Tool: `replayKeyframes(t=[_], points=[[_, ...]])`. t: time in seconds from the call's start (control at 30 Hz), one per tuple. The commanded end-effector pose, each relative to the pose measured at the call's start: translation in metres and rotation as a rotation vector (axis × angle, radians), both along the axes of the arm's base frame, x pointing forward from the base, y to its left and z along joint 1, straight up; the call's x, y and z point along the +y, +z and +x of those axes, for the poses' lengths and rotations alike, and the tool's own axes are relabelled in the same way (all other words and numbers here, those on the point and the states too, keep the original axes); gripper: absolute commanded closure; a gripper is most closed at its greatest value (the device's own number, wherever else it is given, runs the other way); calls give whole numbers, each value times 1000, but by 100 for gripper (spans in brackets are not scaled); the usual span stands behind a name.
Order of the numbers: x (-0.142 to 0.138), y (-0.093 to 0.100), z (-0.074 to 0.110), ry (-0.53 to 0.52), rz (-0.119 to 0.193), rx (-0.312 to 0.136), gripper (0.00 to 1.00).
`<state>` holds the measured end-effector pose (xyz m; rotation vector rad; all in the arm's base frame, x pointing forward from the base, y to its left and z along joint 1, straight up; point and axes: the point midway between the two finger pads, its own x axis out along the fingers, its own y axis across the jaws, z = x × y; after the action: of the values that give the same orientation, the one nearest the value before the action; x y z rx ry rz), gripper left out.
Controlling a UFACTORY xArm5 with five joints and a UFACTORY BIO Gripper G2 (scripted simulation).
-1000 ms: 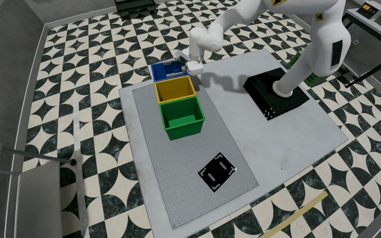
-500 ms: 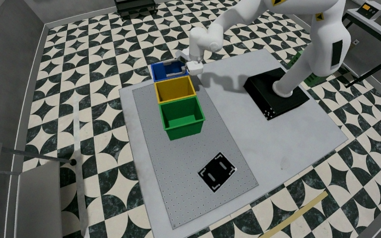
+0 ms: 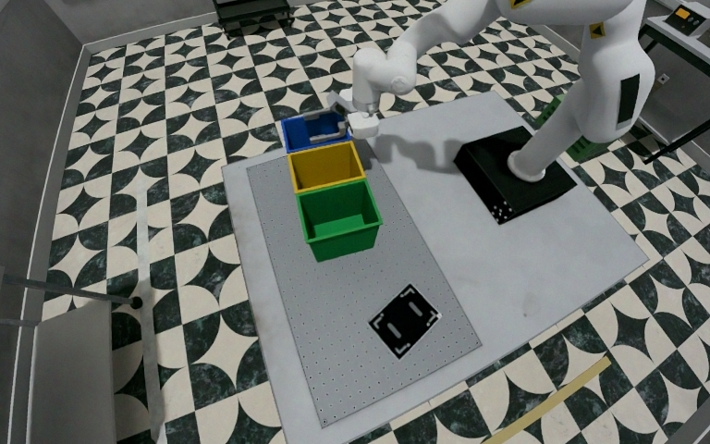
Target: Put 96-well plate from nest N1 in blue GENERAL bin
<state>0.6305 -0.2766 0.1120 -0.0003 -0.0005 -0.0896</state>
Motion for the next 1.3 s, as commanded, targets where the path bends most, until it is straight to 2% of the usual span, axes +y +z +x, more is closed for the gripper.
replayKeyframes(t=[0.0, 0.47, 0.73, 0.87, 1.27], points=[[0, 5, 1, 0, -1, -3, 82], [0, 28, 1, 0, -1, -3, 82], [0, 28, 1, 0, -1, -3, 82], [18, 33, -6, 115, -2, -3, 82], [64, 44, -22, 115, -1, -2, 82]])
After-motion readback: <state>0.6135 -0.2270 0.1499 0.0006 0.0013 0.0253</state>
